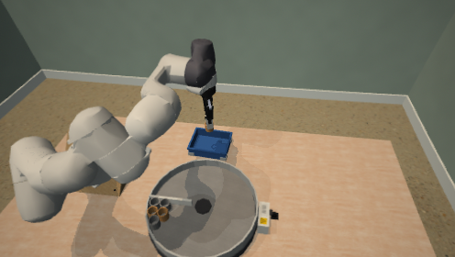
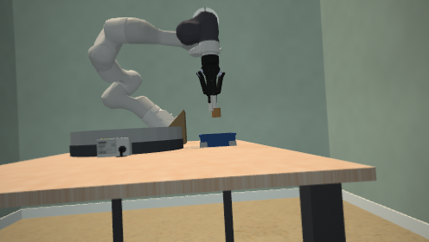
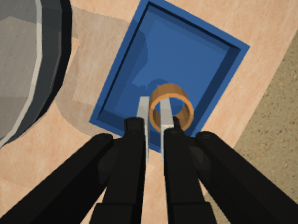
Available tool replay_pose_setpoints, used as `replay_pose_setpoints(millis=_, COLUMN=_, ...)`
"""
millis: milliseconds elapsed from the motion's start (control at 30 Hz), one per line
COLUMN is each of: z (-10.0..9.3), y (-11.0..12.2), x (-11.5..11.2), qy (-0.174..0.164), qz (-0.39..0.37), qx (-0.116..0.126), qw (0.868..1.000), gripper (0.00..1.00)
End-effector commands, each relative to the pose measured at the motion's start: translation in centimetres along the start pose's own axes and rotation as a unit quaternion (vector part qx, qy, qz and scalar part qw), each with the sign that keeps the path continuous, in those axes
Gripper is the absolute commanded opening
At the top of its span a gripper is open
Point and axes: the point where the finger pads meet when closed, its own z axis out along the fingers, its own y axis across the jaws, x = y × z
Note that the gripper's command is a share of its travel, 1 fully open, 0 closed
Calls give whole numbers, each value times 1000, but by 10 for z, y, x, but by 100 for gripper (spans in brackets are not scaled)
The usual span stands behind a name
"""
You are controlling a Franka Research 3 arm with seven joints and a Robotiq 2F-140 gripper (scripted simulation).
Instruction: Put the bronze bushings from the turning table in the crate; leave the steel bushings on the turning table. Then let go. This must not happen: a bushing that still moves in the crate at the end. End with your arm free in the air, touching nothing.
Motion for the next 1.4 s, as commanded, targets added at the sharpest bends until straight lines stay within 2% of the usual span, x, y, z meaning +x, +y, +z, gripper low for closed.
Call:
replay_pose_setpoints(millis=0, z=0, y=0, x=1, qy=2, qz=3, qx=0, qw=1000, gripper=0)
replay_pose_setpoints(millis=267, z=14, y=0, x=1, qy=2, qz=3, qx=0, qw=1000, gripper=0)
replay_pose_setpoints(millis=500, z=54, y=0, x=1, qy=2, qz=3, qx=0, qw=1000, gripper=0)
replay_pose_setpoints(millis=600, z=64, y=0, x=1, qy=2, qz=3, qx=0, qw=1000, gripper=0)
replay_pose_setpoints(millis=1367, z=66, y=0, x=1, qy=2, qz=3, qx=0, qw=1000, gripper=0)
